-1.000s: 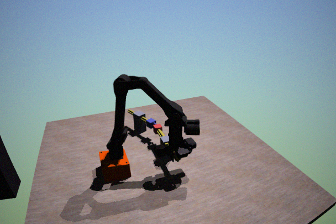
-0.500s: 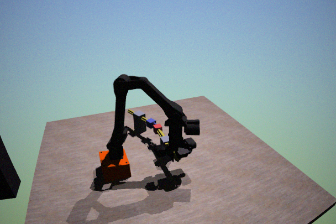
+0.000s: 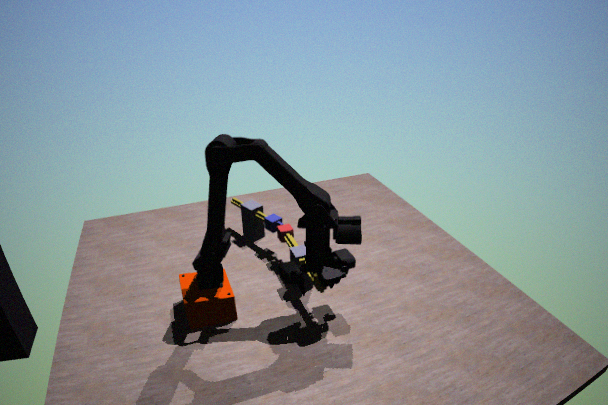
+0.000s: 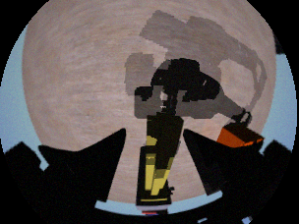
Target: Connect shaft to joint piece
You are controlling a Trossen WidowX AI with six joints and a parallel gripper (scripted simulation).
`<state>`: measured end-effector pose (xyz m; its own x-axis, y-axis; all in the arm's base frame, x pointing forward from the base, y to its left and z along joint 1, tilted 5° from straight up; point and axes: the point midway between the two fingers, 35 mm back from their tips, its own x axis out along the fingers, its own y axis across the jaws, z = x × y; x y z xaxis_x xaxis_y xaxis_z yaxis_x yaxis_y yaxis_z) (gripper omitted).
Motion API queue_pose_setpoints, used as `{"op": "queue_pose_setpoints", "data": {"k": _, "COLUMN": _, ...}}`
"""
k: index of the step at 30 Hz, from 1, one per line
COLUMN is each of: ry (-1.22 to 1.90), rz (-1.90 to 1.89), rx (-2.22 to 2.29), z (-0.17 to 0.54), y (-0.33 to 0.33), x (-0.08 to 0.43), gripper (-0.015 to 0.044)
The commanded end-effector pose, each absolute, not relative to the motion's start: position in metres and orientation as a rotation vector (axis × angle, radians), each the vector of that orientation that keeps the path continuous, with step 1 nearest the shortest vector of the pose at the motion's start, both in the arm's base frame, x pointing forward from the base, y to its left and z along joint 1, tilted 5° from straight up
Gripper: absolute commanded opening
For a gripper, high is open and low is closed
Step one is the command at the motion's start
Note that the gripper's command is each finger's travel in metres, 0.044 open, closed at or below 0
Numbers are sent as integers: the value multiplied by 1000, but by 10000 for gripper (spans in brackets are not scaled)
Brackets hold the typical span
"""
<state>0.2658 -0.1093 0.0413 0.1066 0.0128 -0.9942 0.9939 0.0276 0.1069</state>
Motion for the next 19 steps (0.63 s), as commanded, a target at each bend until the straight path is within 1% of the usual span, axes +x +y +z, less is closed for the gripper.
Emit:
{"op": "queue_pose_setpoints", "data": {"k": 1, "ry": 1154, "rz": -1102, "rx": 1244, "z": 41, "y": -109, "x": 266, "gripper": 440}}
{"op": "queue_pose_setpoints", "data": {"k": 11, "ry": 1154, "rz": -1102, "rx": 1244, "z": 41, "y": -109, "x": 266, "gripper": 440}}
{"op": "queue_pose_setpoints", "data": {"k": 15, "ry": 1154, "rz": -1101, "rx": 1247, "z": 68, "y": -109, "x": 263, "gripper": 440}}
{"op": "queue_pose_setpoints", "data": {"k": 19, "ry": 1154, "rz": -1101, "rx": 1247, "z": 73, "y": -109, "x": 262, "gripper": 440}}
